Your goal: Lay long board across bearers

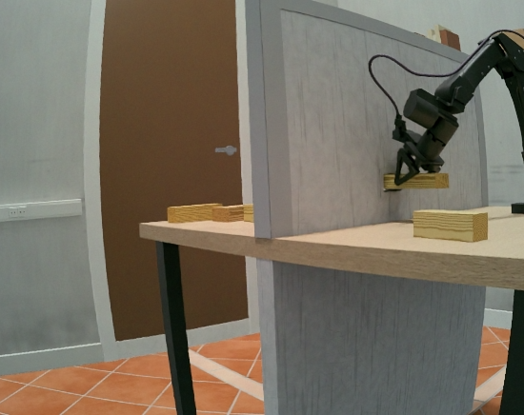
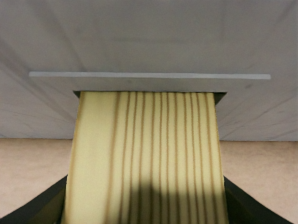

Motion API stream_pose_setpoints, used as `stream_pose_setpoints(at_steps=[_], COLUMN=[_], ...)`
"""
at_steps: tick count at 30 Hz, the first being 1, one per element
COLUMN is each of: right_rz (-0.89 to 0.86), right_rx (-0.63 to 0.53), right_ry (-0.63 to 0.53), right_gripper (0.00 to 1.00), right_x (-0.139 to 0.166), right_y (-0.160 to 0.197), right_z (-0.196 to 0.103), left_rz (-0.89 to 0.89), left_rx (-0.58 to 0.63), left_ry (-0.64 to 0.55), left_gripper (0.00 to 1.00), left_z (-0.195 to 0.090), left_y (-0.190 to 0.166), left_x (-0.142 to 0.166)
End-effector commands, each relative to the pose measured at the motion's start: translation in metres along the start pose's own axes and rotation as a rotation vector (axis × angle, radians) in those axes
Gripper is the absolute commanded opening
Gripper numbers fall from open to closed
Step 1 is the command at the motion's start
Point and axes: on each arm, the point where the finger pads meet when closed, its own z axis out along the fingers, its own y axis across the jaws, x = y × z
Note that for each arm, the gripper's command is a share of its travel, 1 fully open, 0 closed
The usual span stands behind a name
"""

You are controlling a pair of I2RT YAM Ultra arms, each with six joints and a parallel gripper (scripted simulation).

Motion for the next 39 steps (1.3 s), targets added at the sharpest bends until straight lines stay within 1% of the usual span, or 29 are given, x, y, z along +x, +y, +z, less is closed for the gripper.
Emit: stream_pose_setpoints(at_steps=[1, 2, 3, 4, 6, 8, 12, 14, 15, 18, 19, 20, 25, 26, 29, 31, 32, 34, 36, 38, 39], right_rz=[0.003, 0.003, 0.003, 0.003, 0.003, 0.003, 0.003, 0.003, 0.003, 0.003, 0.003, 0.003, 0.003, 0.003, 0.003, 0.003, 0.003, 0.003, 0.003, 0.003, 0.003], right_rx=[-0.017, -0.017, -0.017, -0.017, -0.017, -0.017, -0.017, -0.017, -0.017, -0.017, -0.017, -0.017, -0.017, -0.017, -0.017, -0.017, -0.017, -0.017, -0.017, -0.017, -0.017], right_ry=[-0.063, -0.063, -0.063, -0.063, -0.063, -0.063, -0.063, -0.063, -0.063, -0.063, -0.063, -0.063, -0.063, -0.063, -0.063, -0.063, -0.063, -0.063, -0.063, -0.063, -0.063], right_gripper=[1.0, 1.0, 1.0, 1.0, 1.0, 1.0, 1.0, 1.0, 1.0, 1.0, 1.0, 1.0, 1.0, 1.0, 1.0, 1.0, 1.0, 1.0, 1.0, 1.0, 1.0], right_x=[-0.026, -0.026, -0.026, -0.026, -0.026, -0.026, -0.026, -0.026, -0.026, -0.026, -0.026, -0.026, -0.026, -0.026, -0.026, -0.026, -0.026, -0.026, -0.026, -0.026, -0.026], right_y=[0.005, 0.005, 0.005, 0.005, 0.005, 0.005, 0.005, 0.005, 0.005, 0.005, 0.005, 0.005, 0.005, 0.005, 0.005, 0.005, 0.005, 0.005, 0.005, 0.005, 0.005], right_z=[0.0, 0.0, 0.0, 0.0, 0.0, 0.0, 0.0, 0.0, 0.0, 0.0, 0.0, 0.0, 0.0, 0.0, 0.0, 0.0, 0.0, 0.0, 0.0, 0.0, 0.0], left_rz=[0.053, 0.042, 0.027, 0.054, 0.078, 0.048, 0.068, 0.047, 0.063, 0.054, 0.072, 0.084, 0.072, 0.073, 0.037, 0.033, 0.052, 0.052, 0.031, 0.06, 0.063], left_rx=[-0.033, -0.034, -0.011, -0.031, -0.048, -0.012, -0.033, -0.015, -0.028, -0.032, -0.059, -0.055, -0.06, -0.05, -0.005, -0.004, -0.018, -0.018, 0.0, -0.041, -0.047], left_ry=[-0.09, -0.086, -0.075, -0.09, -0.102, -0.083, -0.095, -0.083, -0.092, -0.092, -0.105, -0.107, -0.107, -0.105, -0.082, -0.082, -0.091, -0.091, -0.079, -0.1, -0.103], left_gripper=[0.0, 0.0, 0.0, 0.0, 0.0, 0.0, 0.0, 0.0, 0.0, 0.0, 0.0, 0.0, 0.0, 0.0, 0.0, 0.0, 0.0, 0.0, 0.0, 0.0, 0.0], left_z=[-0.012, -0.013, -0.008, -0.012, -0.016, -0.007, -0.011, -0.007, -0.01, -0.013, -0.021, -0.018, -0.019, -0.016, -0.003, 0.0, -0.005, -0.005, 0.0, -0.011, -0.012], left_y=[0.009, 0.007, -0.003, 0.006, 0.012, -0.002, 0.004, -0.003, 0.002, 0.007, 0.016, 0.014, 0.018, 0.014, -0.004, 0.0, 0.003, 0.003, -0.006, 0.011, 0.015], left_x=[-0.026, -0.022, -0.014, -0.026, -0.037, -0.022, -0.032, -0.023, -0.03, -0.029, -0.038, -0.041, -0.036, -0.036, -0.019, -0.018, -0.026, -0.026, -0.016, -0.03, -0.031])
